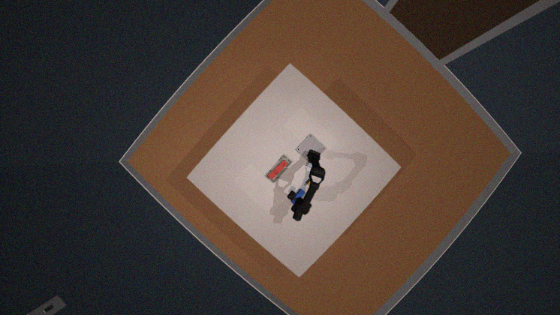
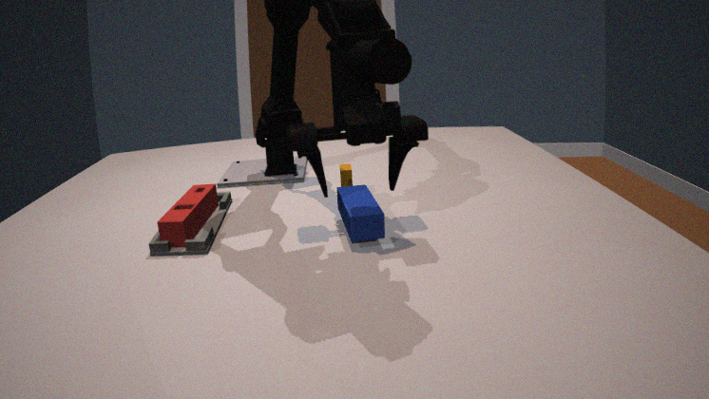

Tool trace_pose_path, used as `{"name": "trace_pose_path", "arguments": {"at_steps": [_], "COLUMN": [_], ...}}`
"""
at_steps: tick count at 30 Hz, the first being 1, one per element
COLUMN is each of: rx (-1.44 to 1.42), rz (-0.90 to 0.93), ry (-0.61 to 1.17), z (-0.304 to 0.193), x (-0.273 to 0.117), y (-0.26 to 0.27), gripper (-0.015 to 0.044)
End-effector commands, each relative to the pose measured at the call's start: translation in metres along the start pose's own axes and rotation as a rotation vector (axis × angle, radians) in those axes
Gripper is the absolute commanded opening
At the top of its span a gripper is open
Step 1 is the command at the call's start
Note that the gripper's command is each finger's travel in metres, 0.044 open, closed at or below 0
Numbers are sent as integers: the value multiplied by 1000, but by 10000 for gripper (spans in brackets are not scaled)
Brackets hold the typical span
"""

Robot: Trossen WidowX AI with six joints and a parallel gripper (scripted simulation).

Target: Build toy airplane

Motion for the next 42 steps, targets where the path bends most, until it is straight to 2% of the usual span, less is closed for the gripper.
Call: {"name": "trace_pose_path", "arguments": {"at_steps": [1,20,29,35,41,42], "rx": [4,4,4,4,3,3], "rz": [-2,-2,-2,-2,-6,-7], "ry": [16,16,16,16,19,20], "z": [-2,-3,-3,-3,-3,-2], "x": [10,38,38,38,32,29], "y": [0,0,0,0,0,0], "gripper": [440,440,204,164,6,0]}}
Point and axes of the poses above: the point midway between the two fingers, 35 mm back from their tips, its own x axis out along the fingers, its own y axis across the jaws, z = x × y, the point moved 2 cm from there along -x, back along the fingers, and after that the axes turned 8 degrees about -x, right-handed, at the moved point
